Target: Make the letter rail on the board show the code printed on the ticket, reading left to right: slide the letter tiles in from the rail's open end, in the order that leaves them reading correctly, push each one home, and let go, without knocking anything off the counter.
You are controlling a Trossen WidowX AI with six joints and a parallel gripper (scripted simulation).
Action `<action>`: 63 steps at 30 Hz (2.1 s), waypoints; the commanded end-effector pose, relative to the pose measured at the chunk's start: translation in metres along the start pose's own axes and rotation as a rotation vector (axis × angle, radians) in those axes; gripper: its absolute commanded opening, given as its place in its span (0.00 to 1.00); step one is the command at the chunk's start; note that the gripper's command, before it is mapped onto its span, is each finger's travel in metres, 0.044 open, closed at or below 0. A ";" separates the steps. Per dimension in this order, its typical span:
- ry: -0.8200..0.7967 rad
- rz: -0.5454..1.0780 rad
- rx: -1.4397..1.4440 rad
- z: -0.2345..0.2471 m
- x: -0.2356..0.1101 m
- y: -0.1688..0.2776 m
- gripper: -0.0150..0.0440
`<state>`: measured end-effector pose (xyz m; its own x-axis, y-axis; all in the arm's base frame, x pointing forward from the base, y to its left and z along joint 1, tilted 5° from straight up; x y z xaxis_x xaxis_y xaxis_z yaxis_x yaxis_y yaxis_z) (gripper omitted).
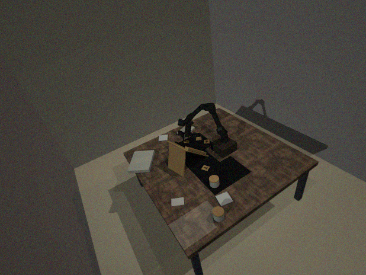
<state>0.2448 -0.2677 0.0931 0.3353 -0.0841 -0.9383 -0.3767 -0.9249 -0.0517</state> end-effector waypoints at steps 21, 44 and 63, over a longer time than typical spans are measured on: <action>0.228 -0.321 0.567 -0.124 -0.029 -0.012 0.25; 0.244 -0.417 0.682 -0.147 -0.038 -0.018 0.25; 0.243 -0.417 0.682 -0.141 -0.038 -0.023 0.25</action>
<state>0.3635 -0.2982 0.1799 0.7116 0.0621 -0.6998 -0.5932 -0.4807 -0.6459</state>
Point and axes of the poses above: the point midway between the two fingers, 35 mm back from their tips, its own x axis out along the fingers, its own z axis across the jaws, y = z × x, the point moved 4 cm from there along -x, back along the fingers, and after that the axes turned 15 degrees about -x, right-handed, at the moved point
